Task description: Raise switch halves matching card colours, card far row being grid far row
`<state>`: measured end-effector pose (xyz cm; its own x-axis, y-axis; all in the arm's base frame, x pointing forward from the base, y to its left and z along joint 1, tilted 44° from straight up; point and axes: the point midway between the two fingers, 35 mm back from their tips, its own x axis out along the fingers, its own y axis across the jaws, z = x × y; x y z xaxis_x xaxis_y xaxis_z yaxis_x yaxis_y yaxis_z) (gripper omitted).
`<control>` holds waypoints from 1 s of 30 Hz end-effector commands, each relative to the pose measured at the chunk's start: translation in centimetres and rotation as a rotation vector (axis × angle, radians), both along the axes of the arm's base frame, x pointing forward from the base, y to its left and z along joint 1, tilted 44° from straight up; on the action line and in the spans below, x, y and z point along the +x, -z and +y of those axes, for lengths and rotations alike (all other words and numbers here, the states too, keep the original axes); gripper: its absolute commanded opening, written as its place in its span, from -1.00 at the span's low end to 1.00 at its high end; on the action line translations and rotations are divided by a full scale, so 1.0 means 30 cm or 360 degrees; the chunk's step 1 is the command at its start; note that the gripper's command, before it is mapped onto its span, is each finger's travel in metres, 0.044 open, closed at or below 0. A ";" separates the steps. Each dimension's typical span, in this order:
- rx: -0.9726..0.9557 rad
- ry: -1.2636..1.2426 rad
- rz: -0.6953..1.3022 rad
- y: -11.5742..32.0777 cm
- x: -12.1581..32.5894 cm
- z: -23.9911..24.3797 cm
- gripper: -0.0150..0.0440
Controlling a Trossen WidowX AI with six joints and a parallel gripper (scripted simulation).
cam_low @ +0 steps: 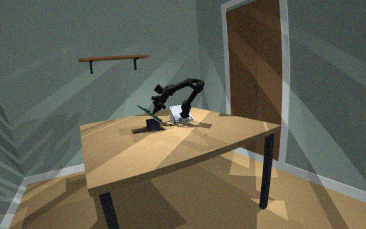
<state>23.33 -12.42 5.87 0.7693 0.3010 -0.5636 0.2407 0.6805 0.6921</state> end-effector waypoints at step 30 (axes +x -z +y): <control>-0.0001 0.0006 0.0009 0.012 0.011 0.002 -0.49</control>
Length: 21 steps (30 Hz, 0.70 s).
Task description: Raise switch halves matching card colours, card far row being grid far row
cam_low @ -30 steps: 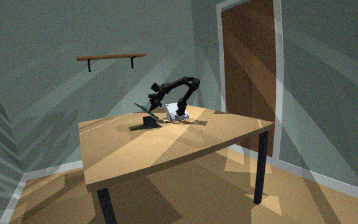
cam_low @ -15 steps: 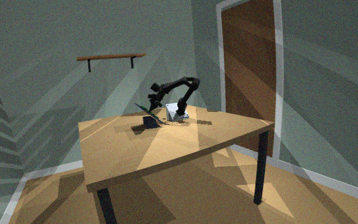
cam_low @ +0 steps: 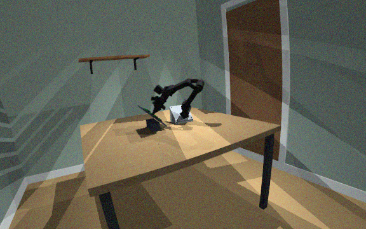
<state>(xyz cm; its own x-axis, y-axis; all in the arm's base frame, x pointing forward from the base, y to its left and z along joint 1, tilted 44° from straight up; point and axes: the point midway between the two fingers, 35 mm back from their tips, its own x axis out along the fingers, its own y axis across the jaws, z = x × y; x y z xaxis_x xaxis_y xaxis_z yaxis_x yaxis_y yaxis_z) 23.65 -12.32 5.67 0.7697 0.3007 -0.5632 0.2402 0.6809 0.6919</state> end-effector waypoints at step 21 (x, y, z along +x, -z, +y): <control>-0.0009 0.0037 -0.0004 -0.121 -0.169 -0.047 -0.49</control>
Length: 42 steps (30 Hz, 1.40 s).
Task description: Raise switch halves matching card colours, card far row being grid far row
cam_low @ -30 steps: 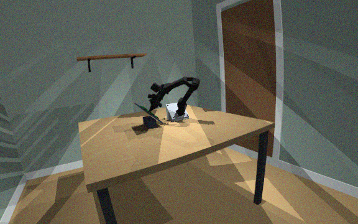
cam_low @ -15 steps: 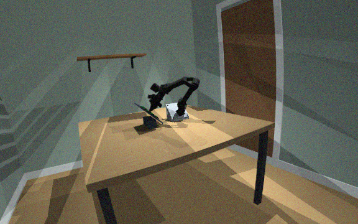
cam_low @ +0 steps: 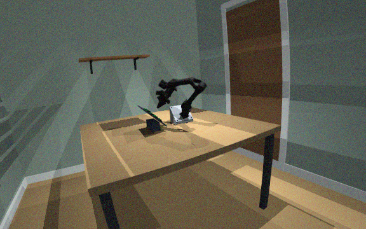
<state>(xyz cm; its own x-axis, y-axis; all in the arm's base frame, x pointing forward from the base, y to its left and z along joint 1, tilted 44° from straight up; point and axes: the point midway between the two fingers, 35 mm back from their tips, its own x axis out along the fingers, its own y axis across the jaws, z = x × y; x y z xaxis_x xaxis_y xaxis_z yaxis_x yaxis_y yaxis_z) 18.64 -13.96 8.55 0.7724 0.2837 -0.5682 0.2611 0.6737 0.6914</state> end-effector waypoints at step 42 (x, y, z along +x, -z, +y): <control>0.0008 -0.0031 0.0000 -0.075 0.136 0.346 -0.49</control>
<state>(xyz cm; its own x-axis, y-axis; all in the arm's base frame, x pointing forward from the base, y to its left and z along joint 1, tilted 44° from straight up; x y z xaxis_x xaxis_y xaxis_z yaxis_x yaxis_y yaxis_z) 22.47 -3.65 11.30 0.7719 0.3026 -0.5591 0.2371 0.6790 0.6948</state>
